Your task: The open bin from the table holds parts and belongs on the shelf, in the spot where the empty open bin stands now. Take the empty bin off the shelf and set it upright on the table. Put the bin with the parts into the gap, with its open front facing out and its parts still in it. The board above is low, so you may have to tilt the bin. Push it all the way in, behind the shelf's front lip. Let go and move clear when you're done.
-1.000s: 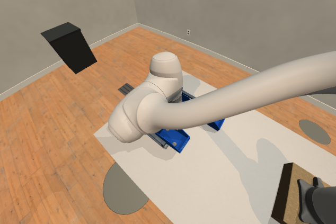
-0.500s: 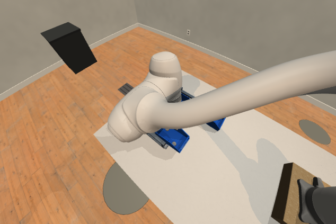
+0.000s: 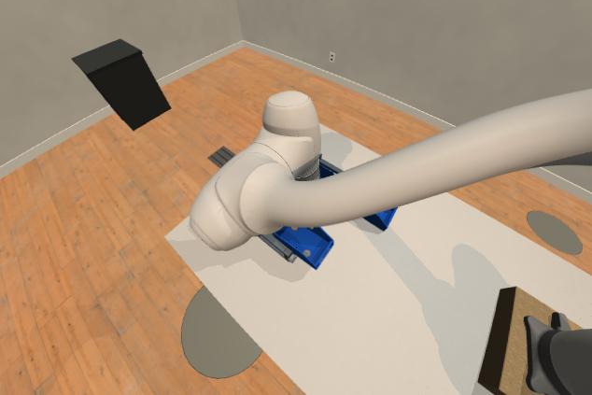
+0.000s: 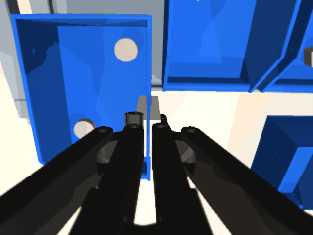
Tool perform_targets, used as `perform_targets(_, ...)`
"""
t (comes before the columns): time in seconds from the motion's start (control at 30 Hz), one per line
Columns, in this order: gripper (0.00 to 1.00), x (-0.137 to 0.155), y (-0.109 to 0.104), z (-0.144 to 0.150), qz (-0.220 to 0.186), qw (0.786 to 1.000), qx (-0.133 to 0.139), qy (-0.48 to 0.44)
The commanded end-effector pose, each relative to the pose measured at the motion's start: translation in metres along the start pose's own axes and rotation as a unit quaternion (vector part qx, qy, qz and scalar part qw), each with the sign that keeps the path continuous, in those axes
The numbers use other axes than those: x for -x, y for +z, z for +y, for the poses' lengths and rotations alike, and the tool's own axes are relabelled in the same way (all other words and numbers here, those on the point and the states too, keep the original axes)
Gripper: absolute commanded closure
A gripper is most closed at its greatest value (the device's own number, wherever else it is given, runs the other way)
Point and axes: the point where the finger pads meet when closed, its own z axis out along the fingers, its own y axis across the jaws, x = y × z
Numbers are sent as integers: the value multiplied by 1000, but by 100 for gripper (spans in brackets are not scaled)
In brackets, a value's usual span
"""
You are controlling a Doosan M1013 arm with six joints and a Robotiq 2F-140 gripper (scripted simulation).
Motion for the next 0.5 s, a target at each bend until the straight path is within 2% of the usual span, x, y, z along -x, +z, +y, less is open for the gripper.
perform_targets(0.0,90,0,0,0,0,1000,0,0)
perform_targets(0.47,90,-1,3,0,0,1000,0,0)
